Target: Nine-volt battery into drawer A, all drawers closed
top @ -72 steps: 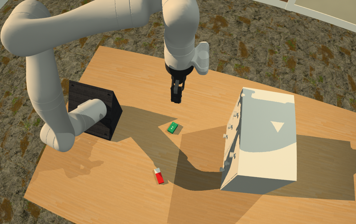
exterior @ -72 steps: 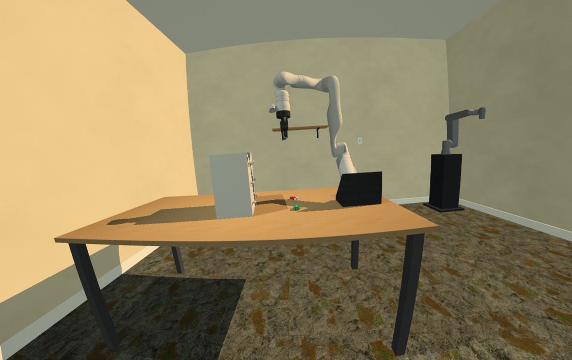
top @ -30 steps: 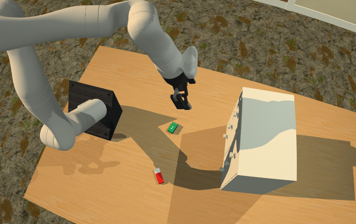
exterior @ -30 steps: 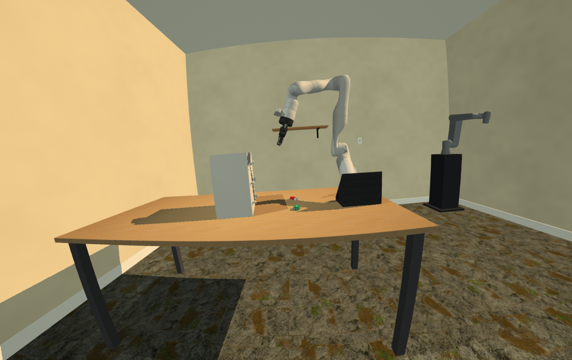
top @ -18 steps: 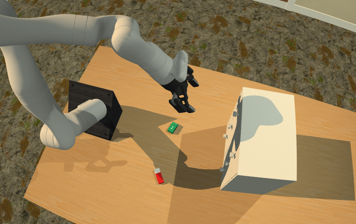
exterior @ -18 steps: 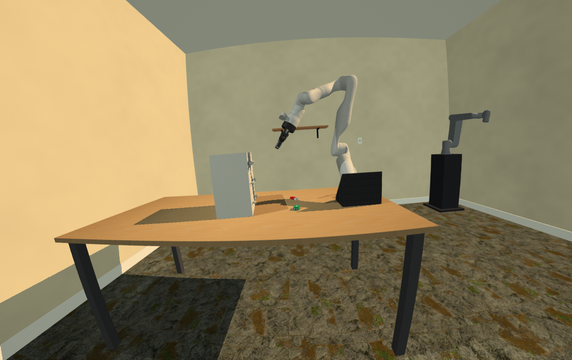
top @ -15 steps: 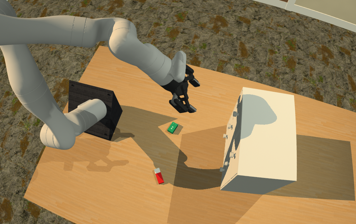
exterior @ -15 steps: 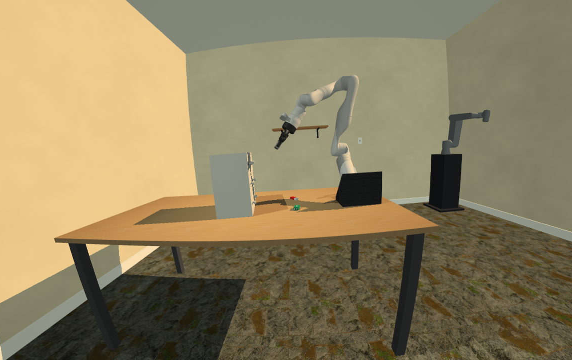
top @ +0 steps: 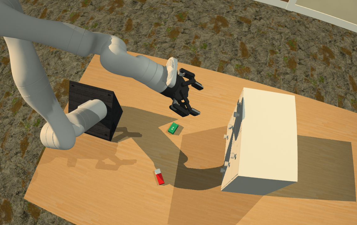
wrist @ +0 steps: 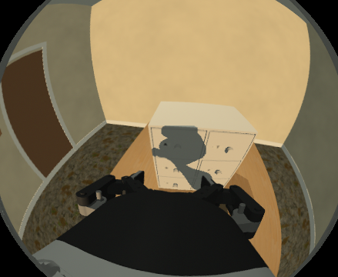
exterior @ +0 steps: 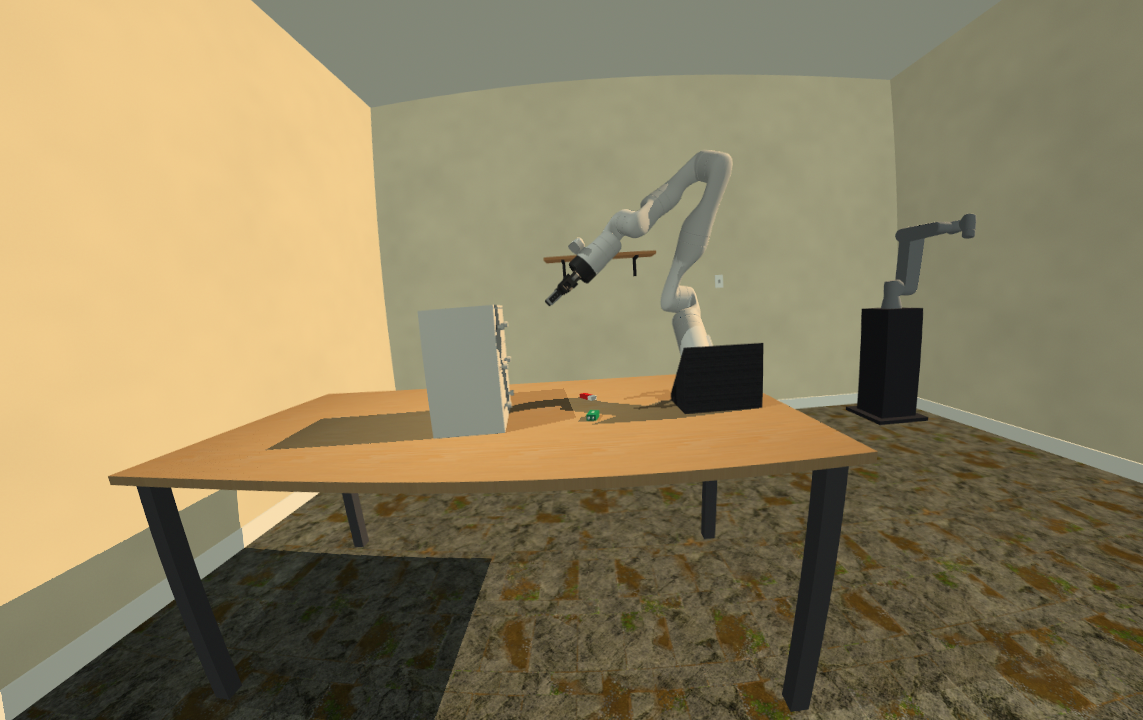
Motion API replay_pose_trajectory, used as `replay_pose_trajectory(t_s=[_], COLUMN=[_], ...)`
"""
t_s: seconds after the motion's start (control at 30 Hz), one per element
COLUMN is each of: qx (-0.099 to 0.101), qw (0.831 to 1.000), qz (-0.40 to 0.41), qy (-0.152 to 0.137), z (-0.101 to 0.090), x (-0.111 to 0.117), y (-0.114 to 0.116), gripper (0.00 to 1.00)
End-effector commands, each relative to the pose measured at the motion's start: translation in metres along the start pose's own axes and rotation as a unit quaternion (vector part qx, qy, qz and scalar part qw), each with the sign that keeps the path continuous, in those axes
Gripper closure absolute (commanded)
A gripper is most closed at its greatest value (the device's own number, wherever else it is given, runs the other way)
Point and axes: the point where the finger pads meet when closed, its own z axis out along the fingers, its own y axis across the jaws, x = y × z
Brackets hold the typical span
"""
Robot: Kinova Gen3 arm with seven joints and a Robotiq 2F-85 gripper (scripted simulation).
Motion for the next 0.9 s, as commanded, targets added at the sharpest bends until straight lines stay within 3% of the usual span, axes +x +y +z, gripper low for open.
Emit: replay_pose_trajectory(t_s=[0.0,0.43,0.87], qx=[-0.006,-0.012,-0.014], qw=[1.0,0.996,0.991], qz=[-0.006,-0.007,-0.007], qy=[0.013,0.083,0.133], z=[0.004,0.02,0.028], x=[-0.004,-0.008,-0.009], y=[0.001,0.006,0.007], gripper=[0.0,0.0,0.0])
